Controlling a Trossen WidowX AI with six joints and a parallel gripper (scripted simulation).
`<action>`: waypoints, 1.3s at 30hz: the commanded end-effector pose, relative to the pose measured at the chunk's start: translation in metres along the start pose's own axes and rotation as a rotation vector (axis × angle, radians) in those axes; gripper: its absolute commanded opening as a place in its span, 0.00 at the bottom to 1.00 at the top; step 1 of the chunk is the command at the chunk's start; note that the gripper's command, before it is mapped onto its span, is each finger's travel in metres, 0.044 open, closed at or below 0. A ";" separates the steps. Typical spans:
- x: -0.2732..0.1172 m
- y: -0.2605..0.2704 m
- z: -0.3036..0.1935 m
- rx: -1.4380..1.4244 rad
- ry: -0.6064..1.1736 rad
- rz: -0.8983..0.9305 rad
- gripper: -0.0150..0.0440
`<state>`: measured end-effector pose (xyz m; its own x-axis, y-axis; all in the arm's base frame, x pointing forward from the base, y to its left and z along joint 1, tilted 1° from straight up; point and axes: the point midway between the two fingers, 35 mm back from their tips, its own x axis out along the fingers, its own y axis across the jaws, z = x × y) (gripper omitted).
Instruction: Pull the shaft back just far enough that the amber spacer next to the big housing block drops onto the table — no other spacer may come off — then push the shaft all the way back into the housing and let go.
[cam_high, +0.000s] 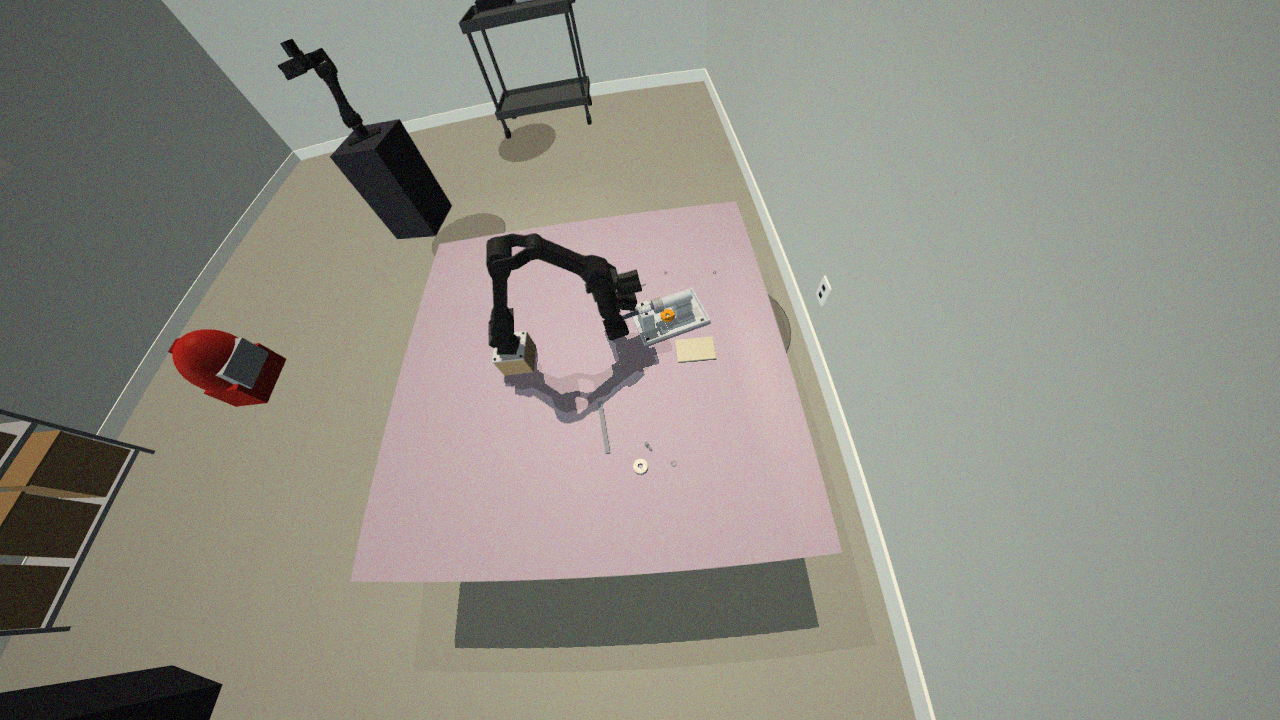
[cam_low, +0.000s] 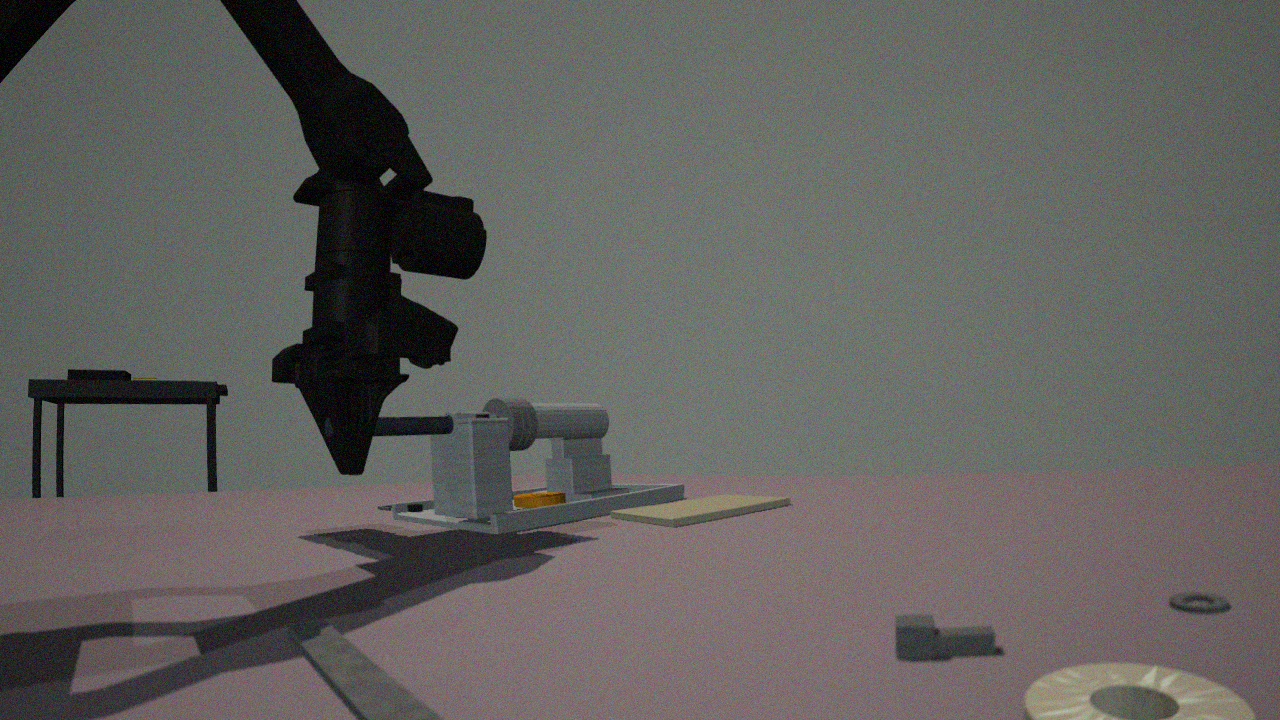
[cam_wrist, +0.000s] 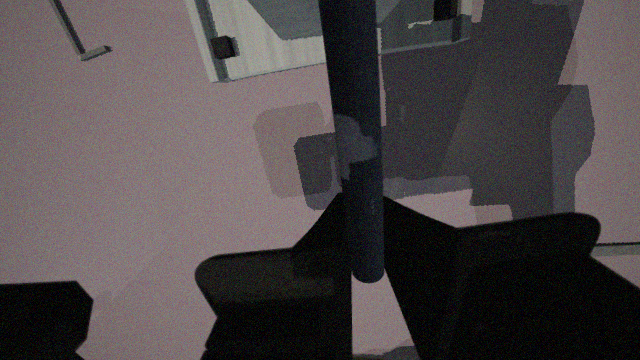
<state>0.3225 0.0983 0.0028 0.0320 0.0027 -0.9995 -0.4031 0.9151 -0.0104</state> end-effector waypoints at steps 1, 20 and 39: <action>-0.001 0.000 0.004 0.000 -0.010 0.000 0.25; -0.002 0.000 0.009 0.000 -0.011 0.000 0.25; -0.002 0.000 0.015 0.000 -0.011 0.000 0.25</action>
<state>0.3320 0.1024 0.0034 0.0311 0.0021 -0.9995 -0.4034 0.9150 -0.0106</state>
